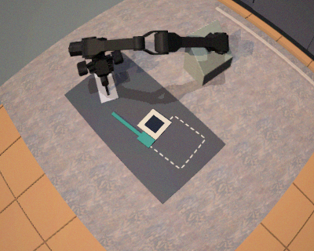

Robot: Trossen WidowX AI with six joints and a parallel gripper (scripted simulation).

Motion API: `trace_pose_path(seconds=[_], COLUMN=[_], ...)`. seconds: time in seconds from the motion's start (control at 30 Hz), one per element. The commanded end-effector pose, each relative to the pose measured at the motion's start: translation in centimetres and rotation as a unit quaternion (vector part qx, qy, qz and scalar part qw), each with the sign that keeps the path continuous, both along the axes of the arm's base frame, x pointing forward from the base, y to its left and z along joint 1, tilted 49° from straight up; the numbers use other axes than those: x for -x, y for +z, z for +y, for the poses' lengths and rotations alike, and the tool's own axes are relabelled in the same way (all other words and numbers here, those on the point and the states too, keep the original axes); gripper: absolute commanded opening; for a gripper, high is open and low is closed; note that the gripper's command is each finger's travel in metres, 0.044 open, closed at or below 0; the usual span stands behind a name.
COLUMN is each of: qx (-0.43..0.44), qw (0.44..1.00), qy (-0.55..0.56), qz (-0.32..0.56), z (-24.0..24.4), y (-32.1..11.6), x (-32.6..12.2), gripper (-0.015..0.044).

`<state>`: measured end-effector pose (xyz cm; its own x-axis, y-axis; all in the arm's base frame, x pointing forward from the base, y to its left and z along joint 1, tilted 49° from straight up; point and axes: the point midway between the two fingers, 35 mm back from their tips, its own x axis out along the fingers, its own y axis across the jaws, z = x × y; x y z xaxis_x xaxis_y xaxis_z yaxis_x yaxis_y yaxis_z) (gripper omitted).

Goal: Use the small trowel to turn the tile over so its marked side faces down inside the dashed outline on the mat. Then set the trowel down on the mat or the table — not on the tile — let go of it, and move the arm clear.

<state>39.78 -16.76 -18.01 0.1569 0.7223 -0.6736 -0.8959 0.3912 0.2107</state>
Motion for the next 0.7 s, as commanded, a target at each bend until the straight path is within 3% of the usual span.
trace_pose_path(seconds=[0.0, 0.2, 0.67], qx=[0.002, 0.002, 0.002], qw=[1.0, 1.0, 1.0], qy=[0.009, 0.009, 0.009], qz=[-0.01, -0.01, -0.01], z=[0.04, 0.04, 0.04], y=[-0.06, -0.06, -0.06], x=[-0.02, -0.02, -0.02], gripper=[0.013, 0.027, 0.027])
